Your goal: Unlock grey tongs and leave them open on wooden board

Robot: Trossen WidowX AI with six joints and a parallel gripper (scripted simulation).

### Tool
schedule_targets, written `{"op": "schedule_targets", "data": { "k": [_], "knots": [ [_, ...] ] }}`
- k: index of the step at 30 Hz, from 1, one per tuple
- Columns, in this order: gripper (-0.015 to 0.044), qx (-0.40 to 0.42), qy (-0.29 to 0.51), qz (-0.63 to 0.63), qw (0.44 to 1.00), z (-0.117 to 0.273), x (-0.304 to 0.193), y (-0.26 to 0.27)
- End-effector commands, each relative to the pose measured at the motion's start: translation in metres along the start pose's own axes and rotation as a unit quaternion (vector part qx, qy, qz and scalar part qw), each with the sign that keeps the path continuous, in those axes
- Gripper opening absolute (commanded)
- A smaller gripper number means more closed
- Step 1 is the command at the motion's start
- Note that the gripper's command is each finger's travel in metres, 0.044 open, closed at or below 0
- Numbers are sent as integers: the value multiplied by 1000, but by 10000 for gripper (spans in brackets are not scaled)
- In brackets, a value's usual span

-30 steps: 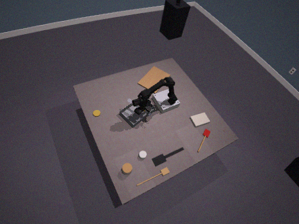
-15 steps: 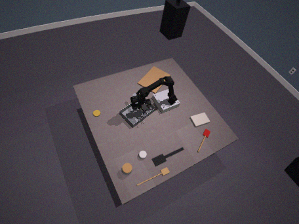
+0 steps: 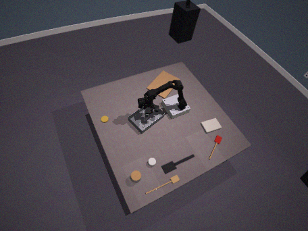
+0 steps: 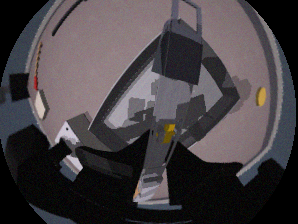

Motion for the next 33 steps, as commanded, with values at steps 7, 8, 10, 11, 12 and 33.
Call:
{"op": "schedule_targets", "data": {
  "k": [7, 8, 10, 11, 12, 33],
  "knots": [
    [-150, -3, 1, -218, 976, 2, -23, -11],
    [-150, -3, 1, -238, 971, 2, -25, -12],
    [-150, -3, 1, -277, 961, 2, -29, -14],
    [-150, -3, 1, -297, 955, 2, -31, -14],
    [-150, -3, 1, -316, 949, 2, -33, -15],
    [-150, -8, 0, -683, 731, 4, -80, -30]
  ]
}}
Point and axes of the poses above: the point midway between the two fingers, 35 mm back from their tips, its own z axis back along the fingers, its own y axis across the jaws, x = y × z, the point moved 7 cm from there along z, back along the fingers, and after that the axes turned 6 degrees about z, right-handed, at the moved point
